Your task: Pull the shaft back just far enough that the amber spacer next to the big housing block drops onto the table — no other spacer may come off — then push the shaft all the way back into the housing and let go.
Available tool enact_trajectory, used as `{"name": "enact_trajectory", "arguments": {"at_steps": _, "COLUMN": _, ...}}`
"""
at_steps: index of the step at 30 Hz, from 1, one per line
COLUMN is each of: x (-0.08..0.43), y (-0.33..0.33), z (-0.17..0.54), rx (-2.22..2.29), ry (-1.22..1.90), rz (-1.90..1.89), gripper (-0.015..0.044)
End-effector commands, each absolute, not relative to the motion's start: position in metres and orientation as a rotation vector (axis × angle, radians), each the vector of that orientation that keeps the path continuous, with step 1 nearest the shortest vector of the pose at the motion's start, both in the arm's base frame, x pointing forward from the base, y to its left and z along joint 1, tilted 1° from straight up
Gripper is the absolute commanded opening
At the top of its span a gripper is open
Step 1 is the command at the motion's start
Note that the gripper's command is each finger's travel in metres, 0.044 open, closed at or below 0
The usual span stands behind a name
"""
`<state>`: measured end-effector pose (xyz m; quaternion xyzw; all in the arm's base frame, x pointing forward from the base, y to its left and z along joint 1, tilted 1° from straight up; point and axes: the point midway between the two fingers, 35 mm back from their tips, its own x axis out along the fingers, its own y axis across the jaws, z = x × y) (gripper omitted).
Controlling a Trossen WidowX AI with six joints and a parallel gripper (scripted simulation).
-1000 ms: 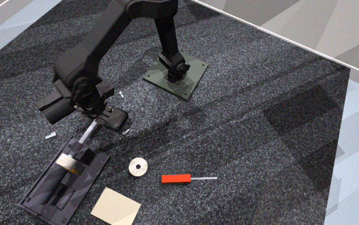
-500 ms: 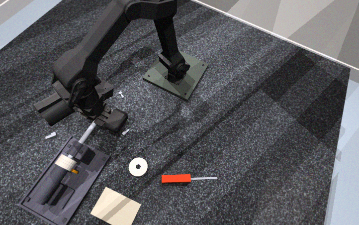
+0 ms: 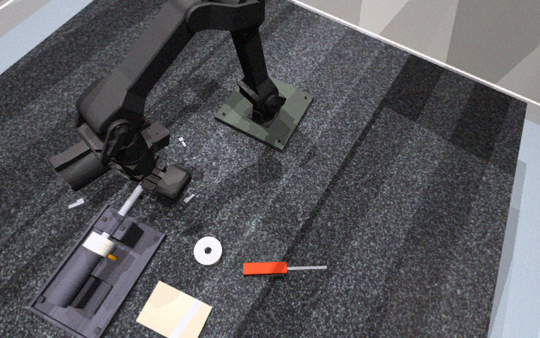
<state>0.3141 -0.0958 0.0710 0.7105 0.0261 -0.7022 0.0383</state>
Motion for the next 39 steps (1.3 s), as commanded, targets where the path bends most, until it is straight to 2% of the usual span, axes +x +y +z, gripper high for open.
{"name": "enact_trajectory", "arguments": {"at_steps": 1, "x": 0.317, "y": -0.094, "z": 0.07, "rx": 2.18, "ry": 0.081, "rz": -2.151, "gripper": 0.0}}
{"name": "enact_trajectory", "arguments": {"at_steps": 39, "x": 0.328, "y": -0.093, "z": 0.071, "rx": 2.181, "ry": 0.081, "rz": -2.15, "gripper": 0.0}}
